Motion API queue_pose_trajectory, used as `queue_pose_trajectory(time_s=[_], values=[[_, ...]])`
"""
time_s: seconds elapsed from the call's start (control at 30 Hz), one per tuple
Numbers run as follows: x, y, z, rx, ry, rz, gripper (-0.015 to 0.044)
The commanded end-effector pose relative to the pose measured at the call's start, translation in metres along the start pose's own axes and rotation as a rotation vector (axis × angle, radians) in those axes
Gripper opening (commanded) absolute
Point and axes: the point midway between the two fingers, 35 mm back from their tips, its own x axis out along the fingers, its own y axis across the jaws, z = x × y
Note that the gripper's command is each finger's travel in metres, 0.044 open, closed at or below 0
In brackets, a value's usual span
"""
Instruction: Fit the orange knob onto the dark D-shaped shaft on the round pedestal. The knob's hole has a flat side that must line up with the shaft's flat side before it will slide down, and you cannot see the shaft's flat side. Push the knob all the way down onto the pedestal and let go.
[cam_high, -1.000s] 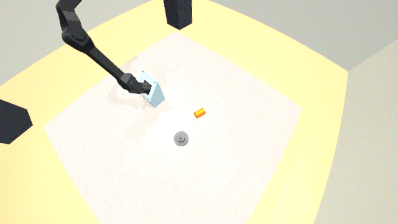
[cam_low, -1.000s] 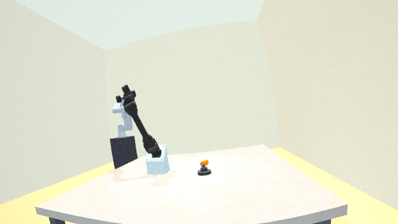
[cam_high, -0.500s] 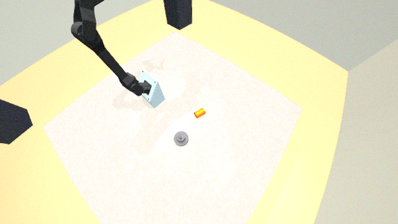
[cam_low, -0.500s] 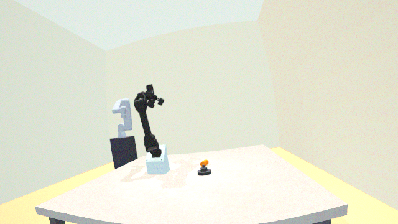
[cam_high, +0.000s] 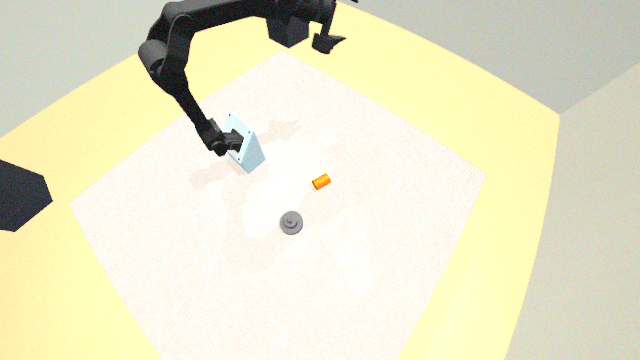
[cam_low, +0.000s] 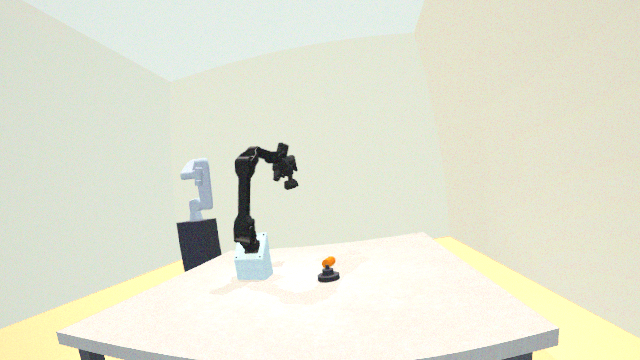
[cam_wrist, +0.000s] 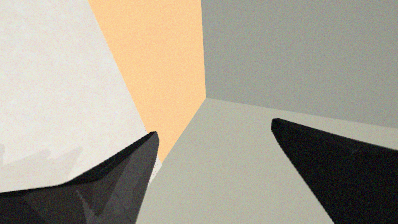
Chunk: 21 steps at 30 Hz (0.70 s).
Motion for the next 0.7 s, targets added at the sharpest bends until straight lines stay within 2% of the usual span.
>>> queue_pose_trajectory(time_s=[0.0, 0.33, 0.67], values=[[0.017, 0.058, -0.045, 0.247, 0.079, 0.169, 0.044], [0.014, 0.224, -0.142, 0.923, 0.394, 0.563, 0.044], [-0.045, 0.4, -0.174, 1.511, 0.87, 0.954, 0.044]])
